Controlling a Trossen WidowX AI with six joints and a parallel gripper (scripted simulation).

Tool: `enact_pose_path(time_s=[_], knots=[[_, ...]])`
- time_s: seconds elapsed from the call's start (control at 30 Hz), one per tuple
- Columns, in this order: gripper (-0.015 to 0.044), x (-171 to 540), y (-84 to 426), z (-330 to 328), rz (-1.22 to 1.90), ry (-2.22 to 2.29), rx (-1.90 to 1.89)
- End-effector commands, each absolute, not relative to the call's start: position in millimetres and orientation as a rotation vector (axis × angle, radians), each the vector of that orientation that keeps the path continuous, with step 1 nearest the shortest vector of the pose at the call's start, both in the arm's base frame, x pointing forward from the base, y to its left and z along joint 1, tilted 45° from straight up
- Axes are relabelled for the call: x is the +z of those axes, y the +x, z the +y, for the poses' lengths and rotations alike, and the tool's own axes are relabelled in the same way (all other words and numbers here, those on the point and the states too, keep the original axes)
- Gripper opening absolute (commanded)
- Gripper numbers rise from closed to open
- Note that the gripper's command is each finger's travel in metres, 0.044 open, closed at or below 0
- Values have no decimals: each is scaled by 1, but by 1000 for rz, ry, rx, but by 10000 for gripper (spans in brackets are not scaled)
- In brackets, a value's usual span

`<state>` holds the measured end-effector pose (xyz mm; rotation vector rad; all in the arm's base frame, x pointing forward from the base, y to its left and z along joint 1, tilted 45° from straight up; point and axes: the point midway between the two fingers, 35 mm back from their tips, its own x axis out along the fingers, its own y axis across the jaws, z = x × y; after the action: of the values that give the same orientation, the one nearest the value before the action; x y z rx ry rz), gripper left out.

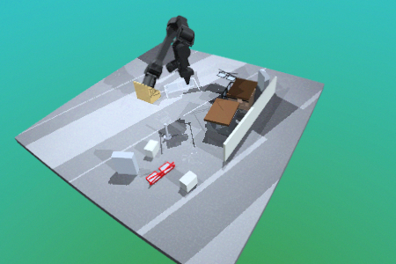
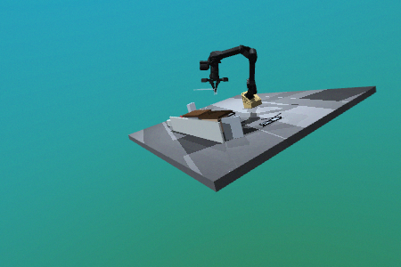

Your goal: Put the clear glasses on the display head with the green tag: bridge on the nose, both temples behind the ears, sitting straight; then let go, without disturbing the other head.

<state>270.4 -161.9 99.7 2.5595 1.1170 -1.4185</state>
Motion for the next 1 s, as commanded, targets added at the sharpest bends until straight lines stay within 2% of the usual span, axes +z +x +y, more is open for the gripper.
enact_pose_path(time_s=[0.0,0.97], knots=[[0,113,264,-157,1094,2564,-1374],[0,188,210,-109,869,2538,-1075]])
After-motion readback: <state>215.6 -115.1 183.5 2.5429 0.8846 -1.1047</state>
